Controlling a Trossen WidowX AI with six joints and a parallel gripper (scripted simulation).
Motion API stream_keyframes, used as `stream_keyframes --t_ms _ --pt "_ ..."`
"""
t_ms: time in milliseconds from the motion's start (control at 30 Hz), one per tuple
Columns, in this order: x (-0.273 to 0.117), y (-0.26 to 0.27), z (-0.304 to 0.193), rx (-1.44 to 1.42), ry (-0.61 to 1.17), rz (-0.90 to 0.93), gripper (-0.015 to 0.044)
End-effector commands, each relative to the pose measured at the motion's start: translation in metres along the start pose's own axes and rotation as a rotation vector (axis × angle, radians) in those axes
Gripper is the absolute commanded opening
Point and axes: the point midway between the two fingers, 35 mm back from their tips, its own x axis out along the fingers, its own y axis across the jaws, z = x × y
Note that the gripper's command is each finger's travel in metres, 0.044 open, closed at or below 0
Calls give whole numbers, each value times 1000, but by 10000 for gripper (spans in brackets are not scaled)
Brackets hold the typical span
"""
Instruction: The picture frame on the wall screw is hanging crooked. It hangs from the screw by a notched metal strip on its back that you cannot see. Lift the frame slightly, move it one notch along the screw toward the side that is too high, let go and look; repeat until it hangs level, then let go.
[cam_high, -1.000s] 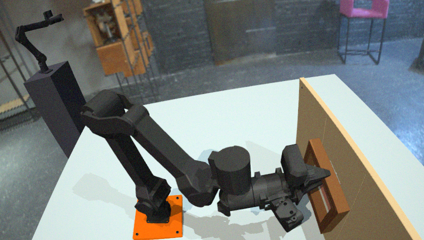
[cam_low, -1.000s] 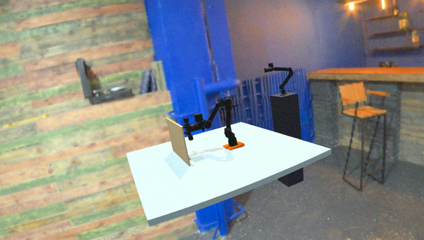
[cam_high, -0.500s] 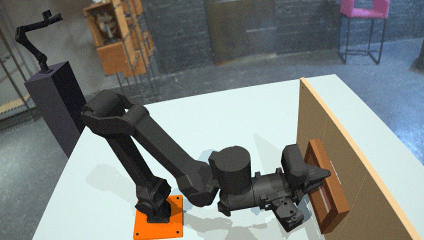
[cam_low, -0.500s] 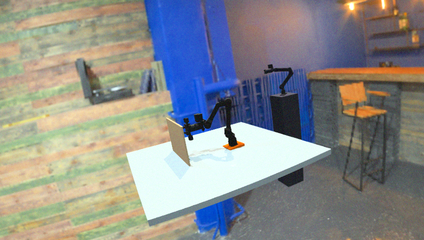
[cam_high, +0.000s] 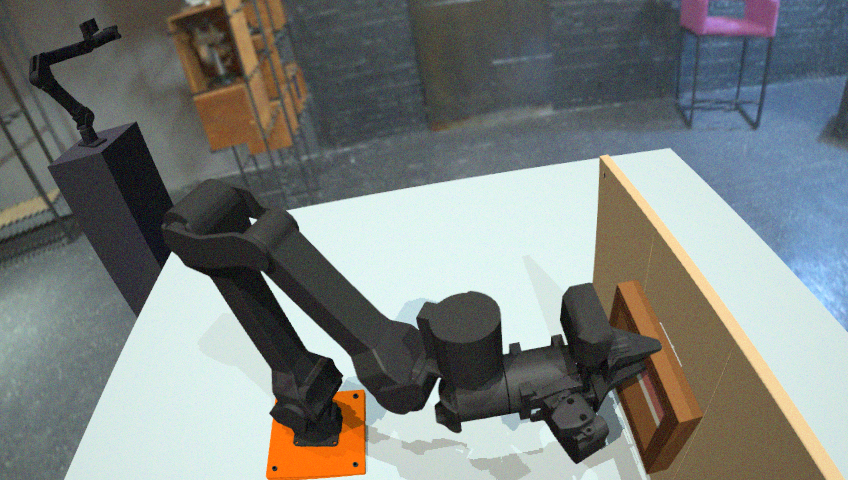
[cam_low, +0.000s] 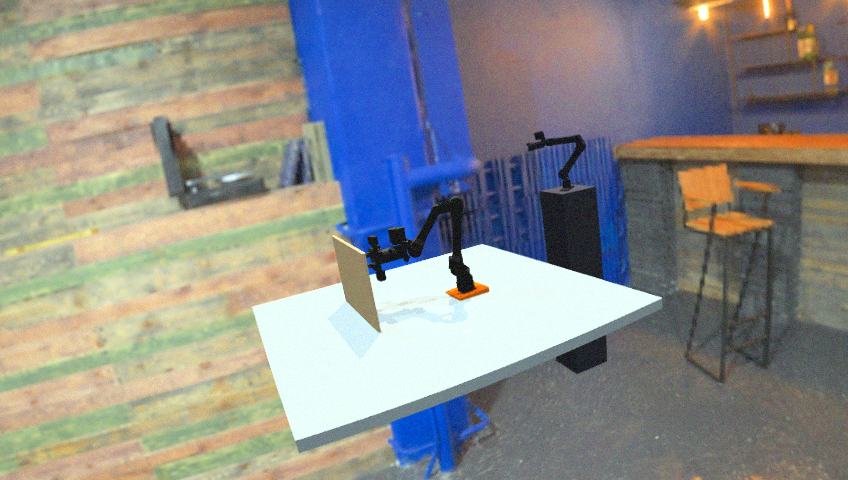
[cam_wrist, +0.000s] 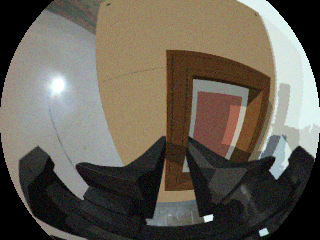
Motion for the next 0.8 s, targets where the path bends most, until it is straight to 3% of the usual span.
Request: stream_keyframes --t_ms 0,633,767 --pt "0 0 0 -15 -1 0 0" --pt "0 0 0 -122 -2 0 0" --pt "0 0 0 -104 -1 0 105"
